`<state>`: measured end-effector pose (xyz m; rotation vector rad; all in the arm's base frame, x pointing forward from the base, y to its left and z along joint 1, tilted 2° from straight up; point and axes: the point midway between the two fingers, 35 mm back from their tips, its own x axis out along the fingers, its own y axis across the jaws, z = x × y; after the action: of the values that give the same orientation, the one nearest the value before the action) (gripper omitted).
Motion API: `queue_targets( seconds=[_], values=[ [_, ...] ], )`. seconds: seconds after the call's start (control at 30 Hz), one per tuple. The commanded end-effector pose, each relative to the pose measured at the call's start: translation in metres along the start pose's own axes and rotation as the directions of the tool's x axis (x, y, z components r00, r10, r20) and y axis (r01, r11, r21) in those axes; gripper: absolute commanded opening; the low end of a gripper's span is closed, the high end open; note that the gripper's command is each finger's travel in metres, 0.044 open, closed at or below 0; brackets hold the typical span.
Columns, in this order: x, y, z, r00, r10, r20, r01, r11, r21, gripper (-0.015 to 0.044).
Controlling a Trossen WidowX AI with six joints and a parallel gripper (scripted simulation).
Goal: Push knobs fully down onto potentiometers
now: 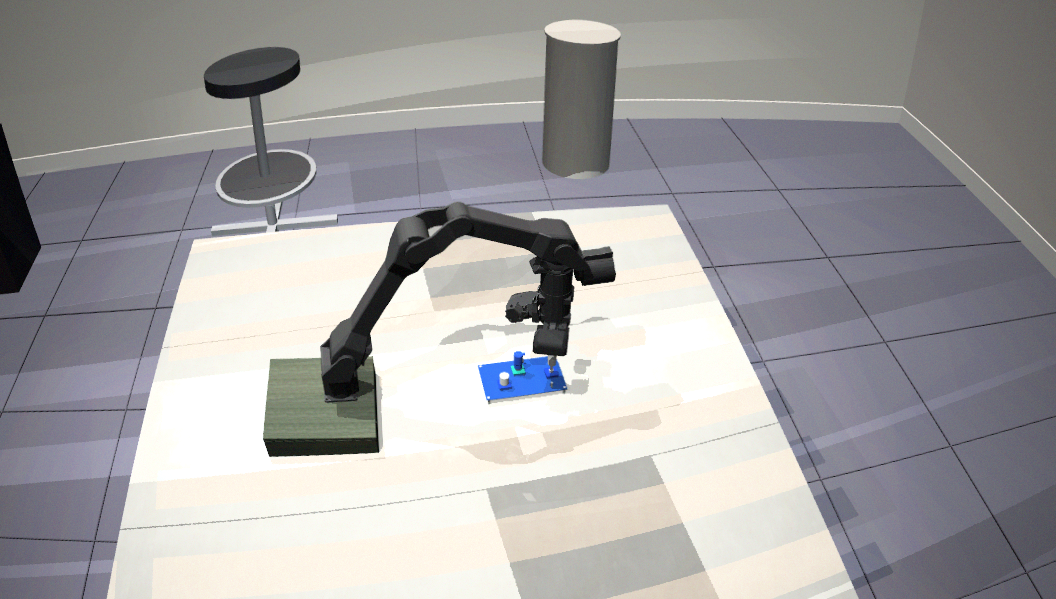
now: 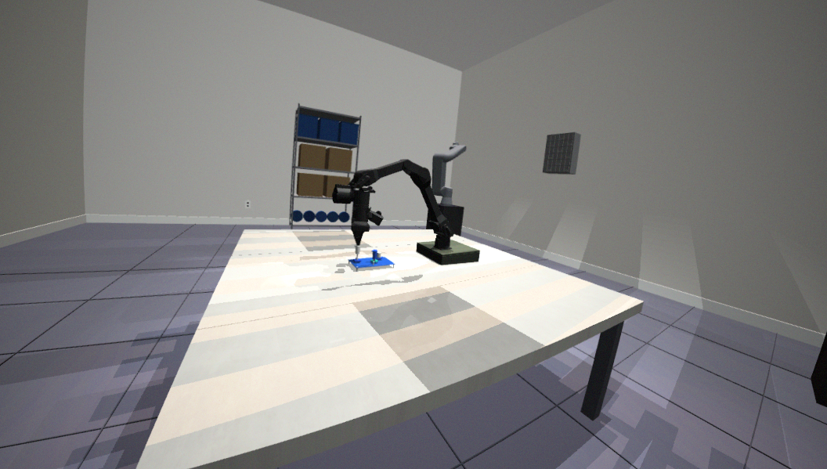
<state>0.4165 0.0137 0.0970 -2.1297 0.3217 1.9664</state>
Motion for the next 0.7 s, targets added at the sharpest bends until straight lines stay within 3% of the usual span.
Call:
queue_targets(
  seconds=[0.0, 0.67],
  values=[
    [0.0041, 0.0002, -0.0004, 1.0, 0.001, -0.001, -0.001, 1.0, -0.004, 0.0],
    [0.0098, 0.0002, -0.0004, 1.0, 0.001, -0.001, -0.001, 1.0, -0.004, 0.0]
  ],
)
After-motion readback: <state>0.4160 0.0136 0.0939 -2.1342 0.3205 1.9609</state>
